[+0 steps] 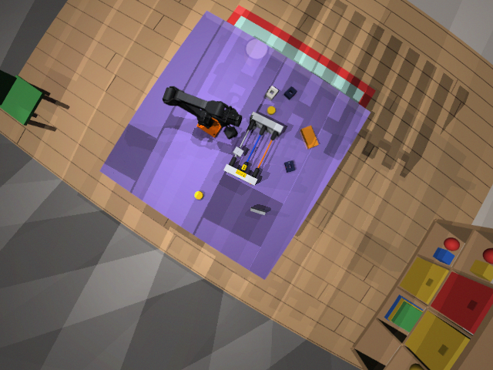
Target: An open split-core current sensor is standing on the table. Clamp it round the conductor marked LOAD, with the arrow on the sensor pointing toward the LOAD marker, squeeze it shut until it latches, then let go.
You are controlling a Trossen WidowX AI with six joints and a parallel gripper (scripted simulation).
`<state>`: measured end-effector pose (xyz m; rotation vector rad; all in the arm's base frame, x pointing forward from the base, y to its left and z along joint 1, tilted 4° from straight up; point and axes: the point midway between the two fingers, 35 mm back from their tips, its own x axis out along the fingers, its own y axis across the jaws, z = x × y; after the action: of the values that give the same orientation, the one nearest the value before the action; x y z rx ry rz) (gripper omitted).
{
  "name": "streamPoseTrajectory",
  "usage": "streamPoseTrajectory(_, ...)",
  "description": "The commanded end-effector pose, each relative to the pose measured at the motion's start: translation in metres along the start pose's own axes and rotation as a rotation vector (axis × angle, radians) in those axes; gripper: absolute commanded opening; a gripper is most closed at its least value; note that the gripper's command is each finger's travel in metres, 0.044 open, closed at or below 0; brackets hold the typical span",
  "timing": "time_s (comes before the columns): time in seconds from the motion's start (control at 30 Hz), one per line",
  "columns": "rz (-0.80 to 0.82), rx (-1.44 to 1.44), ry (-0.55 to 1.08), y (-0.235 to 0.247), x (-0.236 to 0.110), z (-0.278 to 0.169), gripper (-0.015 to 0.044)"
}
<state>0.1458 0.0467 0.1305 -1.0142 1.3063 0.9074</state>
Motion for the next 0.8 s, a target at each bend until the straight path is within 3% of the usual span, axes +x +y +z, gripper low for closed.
streamPoseTrajectory(0.0, 0.099, -0.568, 0.018, -0.009, 0.000, 0.007, 0.0320)
streamPoseTrajectory(0.77, 0.099, -0.568, 0.018, -0.008, 0.031, 0.006, 0.0320)
